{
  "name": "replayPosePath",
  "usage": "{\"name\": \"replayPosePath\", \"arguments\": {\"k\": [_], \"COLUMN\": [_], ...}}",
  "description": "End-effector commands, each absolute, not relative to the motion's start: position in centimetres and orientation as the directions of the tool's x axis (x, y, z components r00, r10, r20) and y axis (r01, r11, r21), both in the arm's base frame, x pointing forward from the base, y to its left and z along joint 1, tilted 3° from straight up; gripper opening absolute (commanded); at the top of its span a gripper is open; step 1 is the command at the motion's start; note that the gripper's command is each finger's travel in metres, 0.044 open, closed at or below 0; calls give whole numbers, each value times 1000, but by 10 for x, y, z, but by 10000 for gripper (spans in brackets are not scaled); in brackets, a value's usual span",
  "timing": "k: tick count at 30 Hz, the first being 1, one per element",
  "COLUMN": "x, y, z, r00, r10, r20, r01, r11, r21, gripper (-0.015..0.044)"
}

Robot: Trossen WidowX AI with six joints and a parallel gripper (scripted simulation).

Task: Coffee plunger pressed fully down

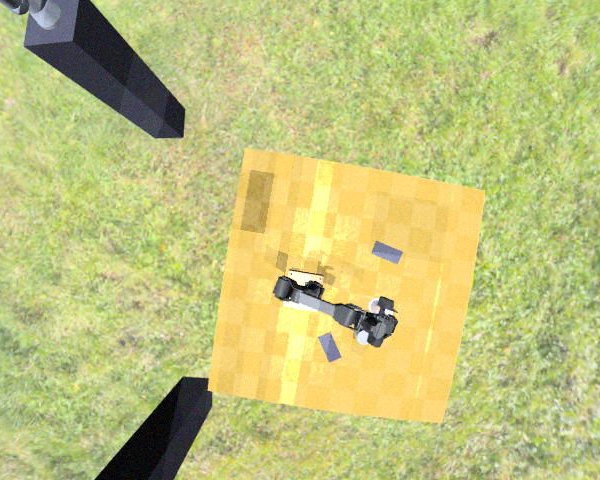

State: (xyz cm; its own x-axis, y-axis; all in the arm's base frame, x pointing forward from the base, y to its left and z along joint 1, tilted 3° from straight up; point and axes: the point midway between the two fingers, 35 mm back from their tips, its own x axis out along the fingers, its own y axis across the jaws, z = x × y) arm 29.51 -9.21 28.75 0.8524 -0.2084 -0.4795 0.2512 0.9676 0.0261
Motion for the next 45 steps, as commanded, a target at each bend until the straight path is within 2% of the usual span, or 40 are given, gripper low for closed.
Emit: {"name": "replayPosePath", "arguments": {"k": [1,33,45], "x": [291,323,323], "y": [-92,-101,-101], "z": [252,232,232], "r00": [837,838,838], "r10": [-206,-210,-210], "r20": [-507,-504,-504], "r01": [264,268,268], "r11": [963,962,962], "r21": [44,44,44], "gripper": [440,440,129]}}
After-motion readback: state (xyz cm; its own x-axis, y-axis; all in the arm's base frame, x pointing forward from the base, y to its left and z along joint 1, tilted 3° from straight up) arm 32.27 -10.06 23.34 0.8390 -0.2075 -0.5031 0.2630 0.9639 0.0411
